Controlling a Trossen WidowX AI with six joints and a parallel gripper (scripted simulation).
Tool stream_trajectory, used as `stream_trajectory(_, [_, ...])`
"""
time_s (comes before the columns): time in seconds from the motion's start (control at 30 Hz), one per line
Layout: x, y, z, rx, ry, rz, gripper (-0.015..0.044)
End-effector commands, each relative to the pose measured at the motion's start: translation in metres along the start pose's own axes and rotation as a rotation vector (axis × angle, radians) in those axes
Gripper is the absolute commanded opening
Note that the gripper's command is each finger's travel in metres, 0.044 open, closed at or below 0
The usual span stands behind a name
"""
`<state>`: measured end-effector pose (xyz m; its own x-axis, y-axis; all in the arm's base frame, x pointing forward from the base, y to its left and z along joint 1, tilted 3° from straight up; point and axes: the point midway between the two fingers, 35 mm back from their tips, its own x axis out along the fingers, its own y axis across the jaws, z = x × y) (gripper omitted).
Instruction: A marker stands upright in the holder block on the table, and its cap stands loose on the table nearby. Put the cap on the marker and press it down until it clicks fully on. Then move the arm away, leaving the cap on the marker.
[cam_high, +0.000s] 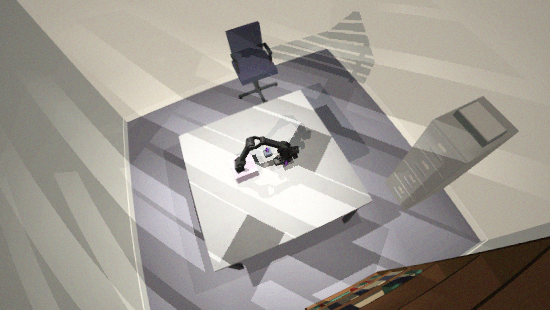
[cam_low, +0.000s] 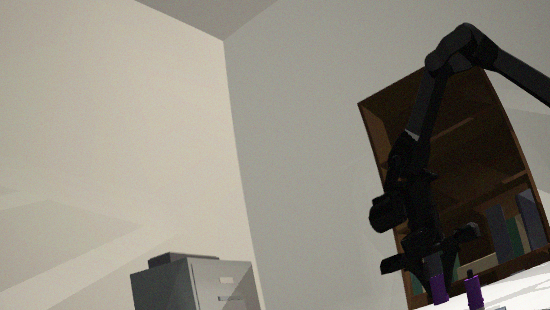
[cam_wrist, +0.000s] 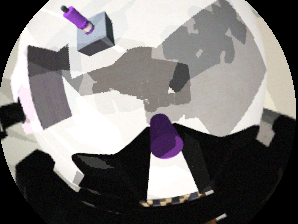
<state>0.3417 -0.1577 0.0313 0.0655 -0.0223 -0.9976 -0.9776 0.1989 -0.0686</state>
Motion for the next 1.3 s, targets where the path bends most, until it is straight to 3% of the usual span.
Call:
stream_trajectory(0.0, [-0.008, -0.002, 0.000, -0.007, 0.006, -0.007, 0.0000])
stream_trajectory(1.27, [-0.051, 0.052, 0.136, -0.005, -0.007, -0.002, 0.0000])
